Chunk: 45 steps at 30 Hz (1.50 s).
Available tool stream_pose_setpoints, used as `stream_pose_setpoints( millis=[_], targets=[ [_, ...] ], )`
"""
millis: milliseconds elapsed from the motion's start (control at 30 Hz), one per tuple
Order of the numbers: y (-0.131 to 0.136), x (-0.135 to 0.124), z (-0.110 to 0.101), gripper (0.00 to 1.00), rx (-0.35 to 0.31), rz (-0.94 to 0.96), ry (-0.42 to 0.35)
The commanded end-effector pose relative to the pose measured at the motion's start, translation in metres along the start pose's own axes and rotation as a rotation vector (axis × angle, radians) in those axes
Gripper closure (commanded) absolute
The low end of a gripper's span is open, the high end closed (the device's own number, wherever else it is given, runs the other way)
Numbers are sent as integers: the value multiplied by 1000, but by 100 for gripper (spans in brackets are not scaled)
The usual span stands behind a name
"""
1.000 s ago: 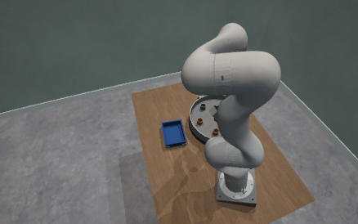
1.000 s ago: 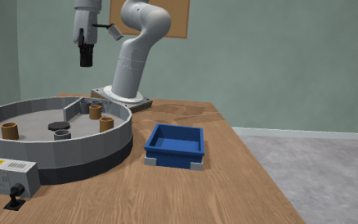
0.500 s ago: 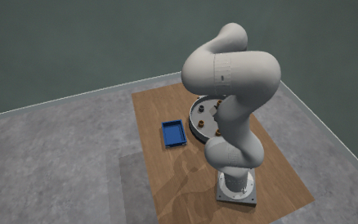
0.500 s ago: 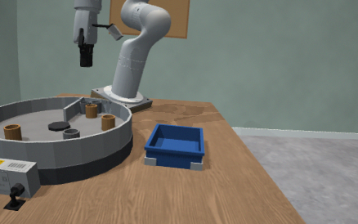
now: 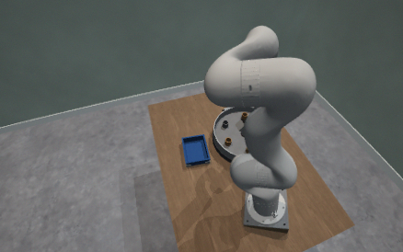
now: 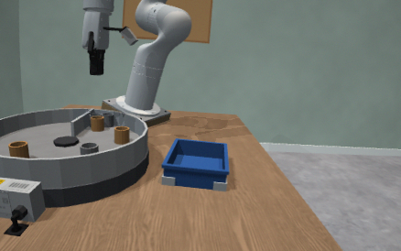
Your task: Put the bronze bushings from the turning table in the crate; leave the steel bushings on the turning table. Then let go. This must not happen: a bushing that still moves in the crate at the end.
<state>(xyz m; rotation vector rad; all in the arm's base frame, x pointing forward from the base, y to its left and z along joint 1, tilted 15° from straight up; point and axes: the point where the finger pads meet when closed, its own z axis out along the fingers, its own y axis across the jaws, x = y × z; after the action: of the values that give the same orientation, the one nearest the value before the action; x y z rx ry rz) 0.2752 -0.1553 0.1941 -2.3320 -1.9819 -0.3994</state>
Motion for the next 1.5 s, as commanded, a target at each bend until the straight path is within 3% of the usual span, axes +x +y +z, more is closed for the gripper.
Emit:
stream_pose_setpoints(
  millis=[0,1467],
  targets=[
    [1,0,0,85,-1,0,-1],
    [1,0,0,85,-1,0,-1]
  ],
)
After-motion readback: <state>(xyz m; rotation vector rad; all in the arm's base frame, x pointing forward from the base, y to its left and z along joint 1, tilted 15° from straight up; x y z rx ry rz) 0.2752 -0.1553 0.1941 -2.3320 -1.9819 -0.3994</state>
